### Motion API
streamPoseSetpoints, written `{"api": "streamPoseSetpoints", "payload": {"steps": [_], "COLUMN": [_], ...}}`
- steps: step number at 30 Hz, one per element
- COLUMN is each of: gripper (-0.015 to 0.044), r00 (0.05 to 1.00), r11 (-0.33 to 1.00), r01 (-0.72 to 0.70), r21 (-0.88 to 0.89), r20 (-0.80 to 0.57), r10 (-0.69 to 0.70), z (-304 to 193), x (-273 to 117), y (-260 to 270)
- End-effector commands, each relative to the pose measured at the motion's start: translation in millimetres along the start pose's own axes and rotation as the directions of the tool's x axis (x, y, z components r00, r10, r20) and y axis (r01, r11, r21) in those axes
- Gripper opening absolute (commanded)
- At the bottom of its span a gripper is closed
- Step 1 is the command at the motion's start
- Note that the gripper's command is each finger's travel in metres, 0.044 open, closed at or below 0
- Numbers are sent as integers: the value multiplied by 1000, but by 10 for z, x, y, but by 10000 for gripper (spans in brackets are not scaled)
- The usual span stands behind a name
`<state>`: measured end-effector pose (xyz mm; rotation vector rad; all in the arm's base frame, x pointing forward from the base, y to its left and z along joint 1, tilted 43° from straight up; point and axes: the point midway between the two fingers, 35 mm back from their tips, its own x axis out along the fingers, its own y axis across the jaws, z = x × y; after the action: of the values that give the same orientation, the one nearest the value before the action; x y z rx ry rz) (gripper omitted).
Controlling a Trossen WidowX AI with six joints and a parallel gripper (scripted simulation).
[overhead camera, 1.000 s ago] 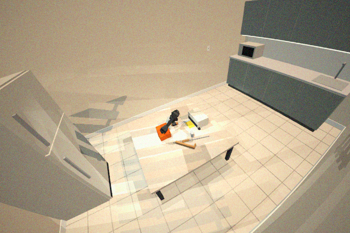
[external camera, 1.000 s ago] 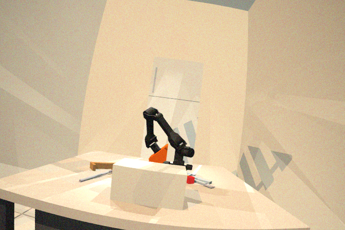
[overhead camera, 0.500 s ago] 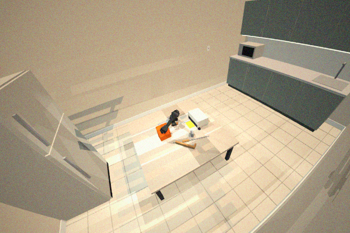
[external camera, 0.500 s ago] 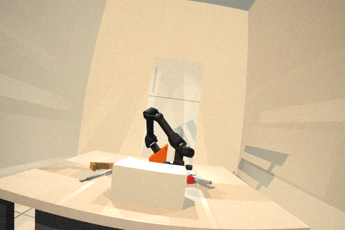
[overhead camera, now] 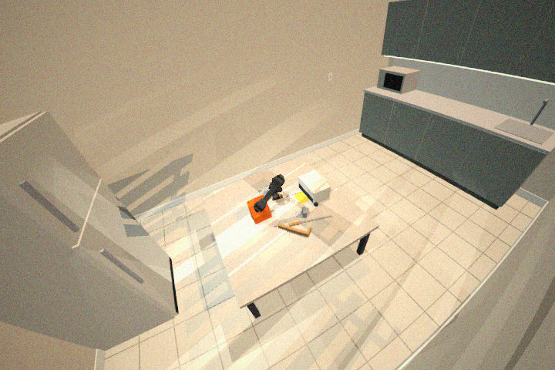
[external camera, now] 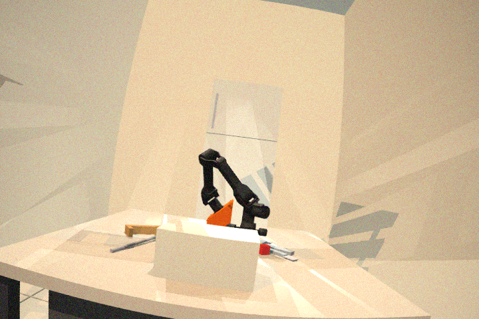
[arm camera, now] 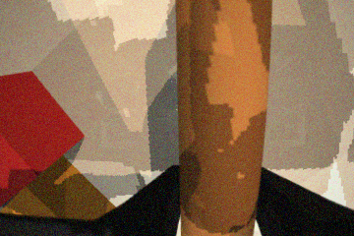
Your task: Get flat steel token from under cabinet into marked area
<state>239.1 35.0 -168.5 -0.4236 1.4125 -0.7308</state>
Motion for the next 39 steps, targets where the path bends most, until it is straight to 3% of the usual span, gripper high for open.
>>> {"api": "streamPoseSetpoints", "payload": {"steps": [1, 39], "gripper": [0, 0], "r00": [1000, 1000], "r11": [1000, 1000], "r01": [-1, 0], "r21": [0, 1], "r20": [-1, 0], "r10": [1, 0], "z": [64, 625], "x": [0, -3], "y": [3, 9]}}
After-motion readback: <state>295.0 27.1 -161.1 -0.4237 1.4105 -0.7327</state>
